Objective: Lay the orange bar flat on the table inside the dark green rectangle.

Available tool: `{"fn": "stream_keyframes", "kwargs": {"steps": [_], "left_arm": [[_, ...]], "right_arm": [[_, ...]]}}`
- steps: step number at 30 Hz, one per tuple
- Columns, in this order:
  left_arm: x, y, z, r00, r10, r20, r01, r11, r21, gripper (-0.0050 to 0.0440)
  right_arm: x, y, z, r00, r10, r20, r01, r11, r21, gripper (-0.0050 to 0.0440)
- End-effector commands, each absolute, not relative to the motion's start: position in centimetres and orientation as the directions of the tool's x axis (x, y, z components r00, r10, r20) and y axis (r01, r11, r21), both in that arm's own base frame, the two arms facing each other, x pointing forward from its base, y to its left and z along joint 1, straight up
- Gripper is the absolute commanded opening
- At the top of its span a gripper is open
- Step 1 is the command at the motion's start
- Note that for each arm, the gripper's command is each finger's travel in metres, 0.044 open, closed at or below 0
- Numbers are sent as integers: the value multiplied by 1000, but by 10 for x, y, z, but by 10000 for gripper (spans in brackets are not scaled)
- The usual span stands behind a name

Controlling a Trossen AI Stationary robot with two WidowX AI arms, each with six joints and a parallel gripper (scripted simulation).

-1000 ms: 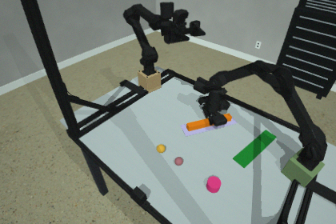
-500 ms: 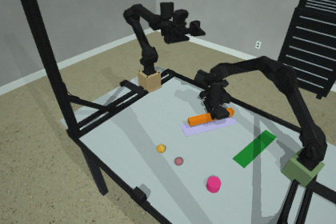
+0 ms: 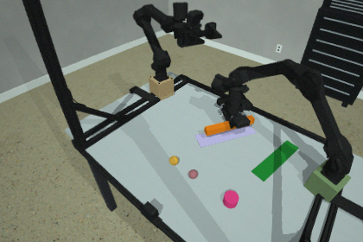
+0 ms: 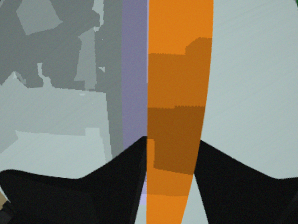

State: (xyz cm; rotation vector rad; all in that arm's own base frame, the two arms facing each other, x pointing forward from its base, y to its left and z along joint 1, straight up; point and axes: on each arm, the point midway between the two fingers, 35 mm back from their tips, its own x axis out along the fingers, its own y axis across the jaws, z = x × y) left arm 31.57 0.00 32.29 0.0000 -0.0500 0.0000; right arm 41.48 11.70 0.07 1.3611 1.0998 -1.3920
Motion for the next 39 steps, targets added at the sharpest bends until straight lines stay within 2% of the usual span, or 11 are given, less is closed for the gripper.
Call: {"fn": "stream_keyframes", "kwargs": {"steps": [1, 39], "left_arm": [[316, 0, 323, 999, 0, 50, 0, 1000, 0, 440], [316, 0, 323, 999, 0, 50, 0, 1000, 0, 440]], "right_arm": [[409, 113, 12, 0, 0, -1000, 977, -212, 0, 0], [316, 73, 27, 0, 0, -1000, 998, -62, 0, 0]]}}
